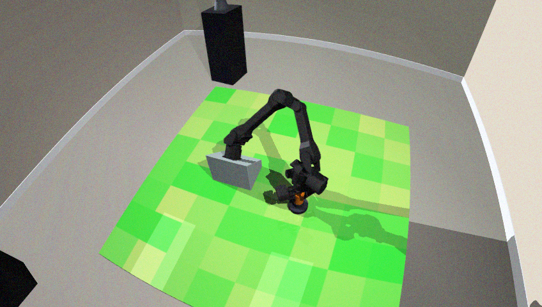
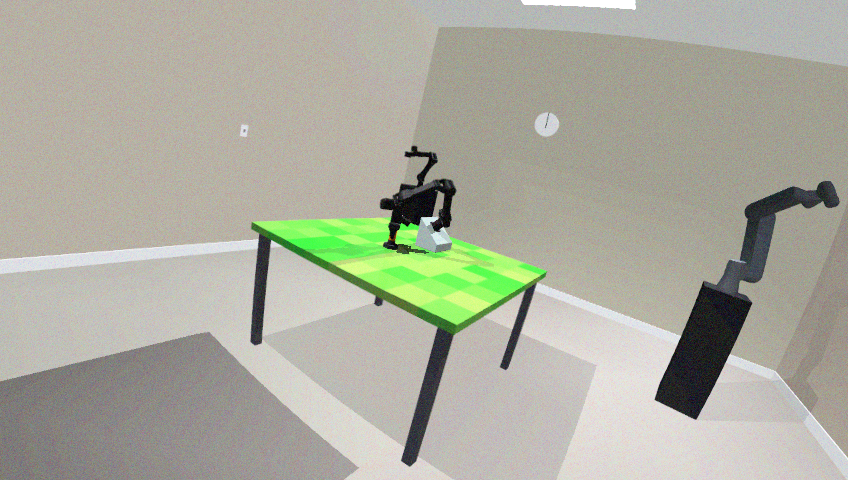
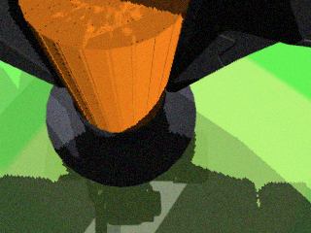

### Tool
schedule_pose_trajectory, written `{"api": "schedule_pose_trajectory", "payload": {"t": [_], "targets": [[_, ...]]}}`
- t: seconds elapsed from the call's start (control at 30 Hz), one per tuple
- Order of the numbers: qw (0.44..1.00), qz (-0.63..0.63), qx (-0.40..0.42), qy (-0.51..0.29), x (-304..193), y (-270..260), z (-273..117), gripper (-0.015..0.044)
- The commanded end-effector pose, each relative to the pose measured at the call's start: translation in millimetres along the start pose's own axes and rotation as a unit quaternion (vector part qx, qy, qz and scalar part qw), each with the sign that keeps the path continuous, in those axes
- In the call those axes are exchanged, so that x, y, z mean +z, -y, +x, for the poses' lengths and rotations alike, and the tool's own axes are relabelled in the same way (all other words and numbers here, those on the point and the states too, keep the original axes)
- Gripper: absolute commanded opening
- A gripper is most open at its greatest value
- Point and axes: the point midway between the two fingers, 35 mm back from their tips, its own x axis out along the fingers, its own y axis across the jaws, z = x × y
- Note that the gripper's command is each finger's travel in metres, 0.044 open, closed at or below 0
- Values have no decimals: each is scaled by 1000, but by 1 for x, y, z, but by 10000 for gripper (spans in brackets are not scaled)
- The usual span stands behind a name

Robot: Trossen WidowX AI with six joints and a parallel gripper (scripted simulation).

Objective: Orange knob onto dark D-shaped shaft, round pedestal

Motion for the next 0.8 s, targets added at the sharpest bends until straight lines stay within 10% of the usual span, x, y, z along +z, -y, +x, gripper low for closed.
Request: {"api": "schedule_pose_trajectory", "payload": {"t": [0.0,0.13,0.77], "targets": [[1000,1,0,0,0,0,0,0],[1000,1,0,0,0,0,0,0],[1000,1,0,0,0,0,0,440]]}}
